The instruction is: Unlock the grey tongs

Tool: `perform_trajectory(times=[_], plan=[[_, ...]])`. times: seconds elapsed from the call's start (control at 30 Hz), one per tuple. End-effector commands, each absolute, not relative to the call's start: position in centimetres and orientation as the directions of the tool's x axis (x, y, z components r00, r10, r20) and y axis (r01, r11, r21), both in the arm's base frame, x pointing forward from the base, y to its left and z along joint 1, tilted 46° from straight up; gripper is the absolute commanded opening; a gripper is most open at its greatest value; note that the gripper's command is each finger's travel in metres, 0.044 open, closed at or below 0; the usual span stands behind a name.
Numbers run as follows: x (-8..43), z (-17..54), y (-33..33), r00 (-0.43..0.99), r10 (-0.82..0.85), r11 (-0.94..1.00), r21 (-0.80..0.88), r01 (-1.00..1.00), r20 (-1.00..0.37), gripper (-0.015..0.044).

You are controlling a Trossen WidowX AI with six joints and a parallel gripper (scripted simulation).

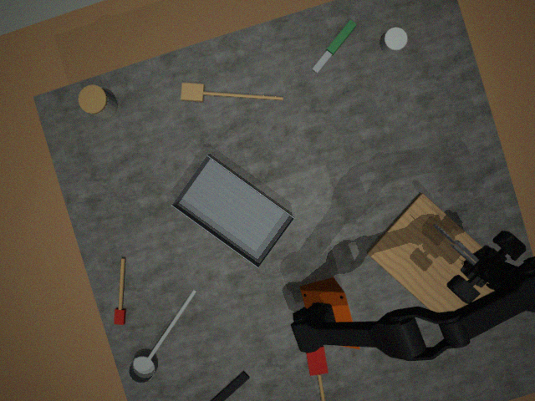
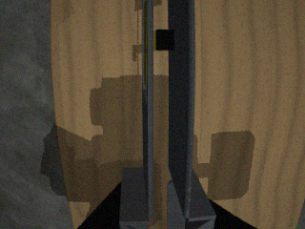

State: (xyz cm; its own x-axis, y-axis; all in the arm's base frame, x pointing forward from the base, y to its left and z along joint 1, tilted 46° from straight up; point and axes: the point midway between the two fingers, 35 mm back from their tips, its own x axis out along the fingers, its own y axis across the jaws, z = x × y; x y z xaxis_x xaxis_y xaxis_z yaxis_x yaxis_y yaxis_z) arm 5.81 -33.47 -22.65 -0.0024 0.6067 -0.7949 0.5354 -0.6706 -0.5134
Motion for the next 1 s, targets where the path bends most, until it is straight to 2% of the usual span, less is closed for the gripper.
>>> perform_trajectory(times=[0.0,0.97], plan=[[5.8,-22.3,-34.0,0.105,0.614,-0.7,-0.479,0.53,-0.782,-0.015],[6.0,-24.4,-32.3,0.079,0.605,-0.695,-0.476,0.539,-0.793,-0.015]])
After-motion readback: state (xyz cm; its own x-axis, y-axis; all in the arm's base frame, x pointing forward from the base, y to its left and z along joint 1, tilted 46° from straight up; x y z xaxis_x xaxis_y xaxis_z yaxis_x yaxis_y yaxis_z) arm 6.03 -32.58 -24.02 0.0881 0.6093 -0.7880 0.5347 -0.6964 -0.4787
